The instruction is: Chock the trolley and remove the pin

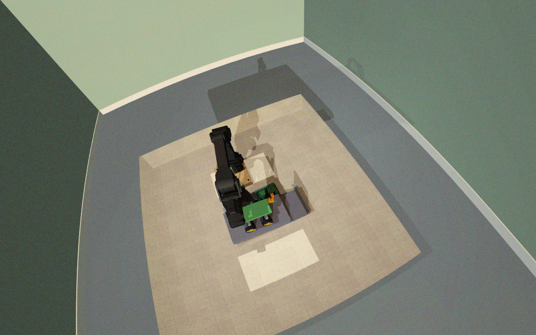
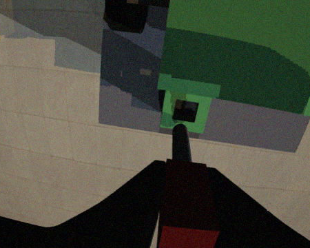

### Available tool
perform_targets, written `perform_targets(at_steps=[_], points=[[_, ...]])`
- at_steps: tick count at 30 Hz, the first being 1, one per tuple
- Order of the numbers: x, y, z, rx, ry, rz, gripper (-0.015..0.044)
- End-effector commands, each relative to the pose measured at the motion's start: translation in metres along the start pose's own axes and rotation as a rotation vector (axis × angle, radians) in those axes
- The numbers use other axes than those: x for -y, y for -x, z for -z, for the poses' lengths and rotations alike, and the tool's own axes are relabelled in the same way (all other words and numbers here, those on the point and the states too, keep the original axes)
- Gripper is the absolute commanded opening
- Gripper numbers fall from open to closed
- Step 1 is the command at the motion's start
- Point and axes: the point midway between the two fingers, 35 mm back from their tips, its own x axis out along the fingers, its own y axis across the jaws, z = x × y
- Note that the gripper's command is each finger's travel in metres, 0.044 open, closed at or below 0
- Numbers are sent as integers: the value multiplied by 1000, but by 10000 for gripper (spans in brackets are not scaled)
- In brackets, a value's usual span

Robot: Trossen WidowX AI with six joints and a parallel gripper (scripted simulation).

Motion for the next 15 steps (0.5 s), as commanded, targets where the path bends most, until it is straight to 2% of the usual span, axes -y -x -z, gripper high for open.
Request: perform_targets(at_steps=[1,15], points=[[1,4,3,-6,-5,2,0],[1,2,23,-8,-5,2,0]])
